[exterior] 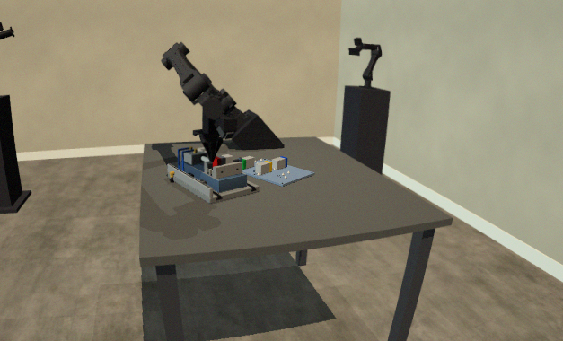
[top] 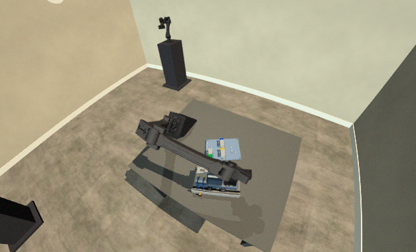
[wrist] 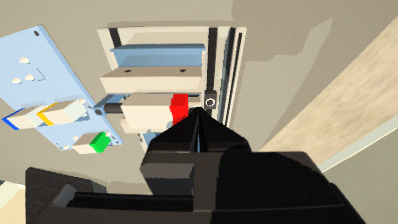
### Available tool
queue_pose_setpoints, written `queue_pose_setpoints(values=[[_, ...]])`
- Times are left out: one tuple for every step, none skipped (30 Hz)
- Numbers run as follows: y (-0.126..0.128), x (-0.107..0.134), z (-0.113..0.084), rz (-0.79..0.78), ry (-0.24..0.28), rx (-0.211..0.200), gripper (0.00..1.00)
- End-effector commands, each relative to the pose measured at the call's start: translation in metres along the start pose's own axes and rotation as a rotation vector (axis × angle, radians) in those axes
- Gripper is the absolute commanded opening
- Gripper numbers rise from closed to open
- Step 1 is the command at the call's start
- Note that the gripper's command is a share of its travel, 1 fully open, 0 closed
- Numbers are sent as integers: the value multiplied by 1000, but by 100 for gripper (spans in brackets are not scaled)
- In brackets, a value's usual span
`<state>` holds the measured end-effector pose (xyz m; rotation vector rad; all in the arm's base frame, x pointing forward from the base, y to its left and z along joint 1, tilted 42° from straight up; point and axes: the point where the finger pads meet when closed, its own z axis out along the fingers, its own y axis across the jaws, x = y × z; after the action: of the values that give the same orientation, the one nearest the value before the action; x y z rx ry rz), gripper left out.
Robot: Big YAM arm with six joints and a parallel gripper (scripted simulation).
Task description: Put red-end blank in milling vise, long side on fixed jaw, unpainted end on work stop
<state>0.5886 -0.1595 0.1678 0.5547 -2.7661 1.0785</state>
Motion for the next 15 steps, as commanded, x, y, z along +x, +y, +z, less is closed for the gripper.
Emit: queue_pose_setpoints(values=[[3, -3, 12, -3, 7, -5, 0], [3, -3, 12, -3, 7, -5, 0], [3, -3, 12, -3, 7, -5, 0], [3, -3, 12, -3, 7, -5, 0], [3, -3, 12, -3, 7, -5, 0], [3, -3, 12, -3, 7, -5, 0], [3, -3, 12, -3, 7, -5, 0], [3, -3, 12, -3, 7, -5, 0], [3, -3, 12, -3, 7, -5, 0], [3, -3, 12, -3, 7, -5, 0], [3, -3, 12, -4, 7, -5, 0], [3, -3, 12, -4, 7, -5, 0], [2, -4, 11, -2, 5, -4, 0], [2, -4, 11, -2, 5, -4, 0], [2, -4, 11, -2, 5, -4, 0]])
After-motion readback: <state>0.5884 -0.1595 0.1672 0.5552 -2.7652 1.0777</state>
